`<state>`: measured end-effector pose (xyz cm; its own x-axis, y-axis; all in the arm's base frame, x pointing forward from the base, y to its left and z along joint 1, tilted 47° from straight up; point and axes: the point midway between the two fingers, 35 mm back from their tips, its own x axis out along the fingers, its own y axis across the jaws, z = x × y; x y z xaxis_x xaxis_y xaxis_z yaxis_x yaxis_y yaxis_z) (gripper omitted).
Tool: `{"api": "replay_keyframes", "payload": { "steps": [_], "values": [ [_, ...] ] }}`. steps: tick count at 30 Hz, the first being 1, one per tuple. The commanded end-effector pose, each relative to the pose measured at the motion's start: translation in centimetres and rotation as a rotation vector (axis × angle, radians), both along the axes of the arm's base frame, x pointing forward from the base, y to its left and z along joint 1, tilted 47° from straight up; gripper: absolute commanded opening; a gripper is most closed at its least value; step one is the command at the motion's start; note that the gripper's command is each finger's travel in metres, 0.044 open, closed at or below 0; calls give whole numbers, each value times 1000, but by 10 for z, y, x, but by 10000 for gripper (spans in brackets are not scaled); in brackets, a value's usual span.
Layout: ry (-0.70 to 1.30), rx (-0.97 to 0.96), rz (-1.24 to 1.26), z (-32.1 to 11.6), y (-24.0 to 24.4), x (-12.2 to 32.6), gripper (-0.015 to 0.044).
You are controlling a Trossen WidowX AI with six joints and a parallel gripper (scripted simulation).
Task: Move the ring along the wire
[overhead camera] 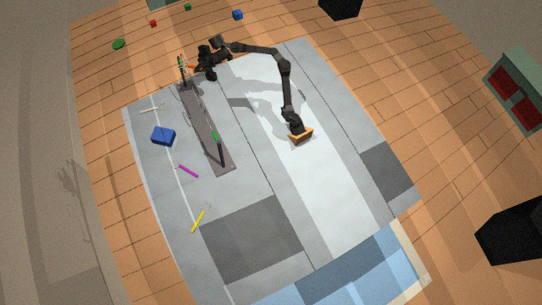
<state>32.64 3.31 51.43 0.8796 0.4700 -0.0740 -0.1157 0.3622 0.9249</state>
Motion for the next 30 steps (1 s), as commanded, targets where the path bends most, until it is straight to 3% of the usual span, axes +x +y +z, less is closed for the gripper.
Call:
{"api": "replay_keyframes", "payload": {
  "steps": [1, 30],
  "values": [
    [-10, -44, -5, 2, 0, 0, -150],
    [-37, -394, -31, -9, -8, 2, -150]
  ]
}}
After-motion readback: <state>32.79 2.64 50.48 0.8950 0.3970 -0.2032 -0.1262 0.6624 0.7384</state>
